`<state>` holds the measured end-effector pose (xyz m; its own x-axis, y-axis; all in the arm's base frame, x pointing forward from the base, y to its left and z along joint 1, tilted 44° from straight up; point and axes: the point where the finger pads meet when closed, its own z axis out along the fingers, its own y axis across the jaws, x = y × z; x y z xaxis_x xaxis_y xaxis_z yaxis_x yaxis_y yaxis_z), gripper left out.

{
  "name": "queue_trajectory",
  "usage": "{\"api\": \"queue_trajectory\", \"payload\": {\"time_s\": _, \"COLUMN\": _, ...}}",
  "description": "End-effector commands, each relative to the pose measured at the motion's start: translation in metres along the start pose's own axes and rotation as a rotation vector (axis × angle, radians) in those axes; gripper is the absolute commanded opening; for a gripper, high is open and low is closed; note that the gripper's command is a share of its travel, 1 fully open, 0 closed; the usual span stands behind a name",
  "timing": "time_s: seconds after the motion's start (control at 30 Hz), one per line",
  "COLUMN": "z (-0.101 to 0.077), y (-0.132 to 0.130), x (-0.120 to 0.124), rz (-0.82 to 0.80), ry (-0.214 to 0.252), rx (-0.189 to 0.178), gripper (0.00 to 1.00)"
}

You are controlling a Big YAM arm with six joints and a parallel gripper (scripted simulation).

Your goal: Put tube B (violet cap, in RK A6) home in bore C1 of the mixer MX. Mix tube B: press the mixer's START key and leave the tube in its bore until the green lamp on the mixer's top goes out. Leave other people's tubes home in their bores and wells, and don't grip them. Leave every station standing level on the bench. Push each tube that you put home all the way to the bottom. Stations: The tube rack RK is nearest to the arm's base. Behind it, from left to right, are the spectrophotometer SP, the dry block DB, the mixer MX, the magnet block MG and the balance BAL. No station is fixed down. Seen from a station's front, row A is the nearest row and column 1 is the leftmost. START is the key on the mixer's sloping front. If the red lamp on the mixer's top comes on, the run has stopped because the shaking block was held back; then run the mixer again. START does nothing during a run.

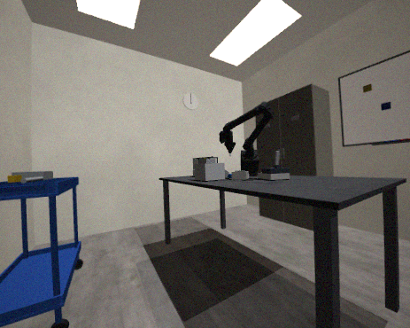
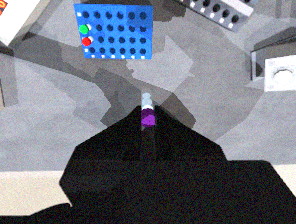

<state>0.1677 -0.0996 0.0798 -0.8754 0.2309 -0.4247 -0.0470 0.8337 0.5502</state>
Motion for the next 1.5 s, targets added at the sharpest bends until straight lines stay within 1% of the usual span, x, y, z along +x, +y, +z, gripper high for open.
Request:
{"api": "queue_trajectory", "payload": {"time_s": 0.0, "z": -0.008, "y": -0.005, "x": -0.009, "rz": -0.027, "ry": -0.008, "rx": 0.018, "gripper": 0.09}}
{"api": "queue_trajectory", "payload": {"time_s": 0.23, "z": -0.008, "y": -0.005, "x": -0.009, "rz": -0.027, "ry": -0.008, "rx": 0.018, "gripper": 0.09}}
{"api": "queue_trajectory", "payload": {"time_s": 0.27, "z": -0.014, "y": -0.004, "x": -0.028, "rz": -0.045, "ry": -0.02, "rx": 0.04, "gripper": 0.09}}
{"api": "queue_trajectory", "payload": {"time_s": 0.3, "z": -0.013, "y": -0.001, "x": -0.037, "rz": -0.049, "ry": -0.024, "rx": 0.042, "gripper": 0.09}}
{"api": "queue_trajectory", "payload": {"time_s": 0.33, "z": -0.013, "y": 0.002, "x": -0.045, "rz": -0.049, "ry": -0.025, "rx": 0.041, "gripper": 0.09}}
{"api": "queue_trajectory", "payload": {"time_s": 0.43, "z": -0.013, "y": 0.002, "x": -0.045, "rz": -0.049, "ry": -0.025, "rx": 0.041, "gripper": 0.09}}
{"api": "queue_trajectory", "payload": {"time_s": 0.7, "z": -0.012, "y": 0.034, "x": -0.108, "rz": -0.051, "ry": -0.029, "rx": 0.032, "gripper": 0.09}}
{"api": "queue_trajectory", "payload": {"time_s": 0.77, "z": -0.007, "y": 0.039, "x": -0.123, "rz": -0.035, "ry": -0.017, "rx": 0.018, "gripper": 0.09}}
{"api": "queue_trajectory", "payload": {"time_s": 0.93, "z": -0.006, "y": 0.057, "x": -0.163, "rz": -0.035, "ry": -0.019, "rx": 0.014, "gripper": 0.09}}
{"api": "queue_trajectory", "payload": {"time_s": 1.0, "z": -0.006, "y": 0.057, "x": -0.163, "rz": -0.035, "ry": -0.019, "rx": 0.014, "gripper": 0.09}}
{"api": "queue_trajectory", "payload": {"time_s": 1.47, "z": -0.005, "y": 0.107, "x": -0.271, "rz": -0.035, "ry": -0.021, "rx": 0.003, "gripper": 0.09}}
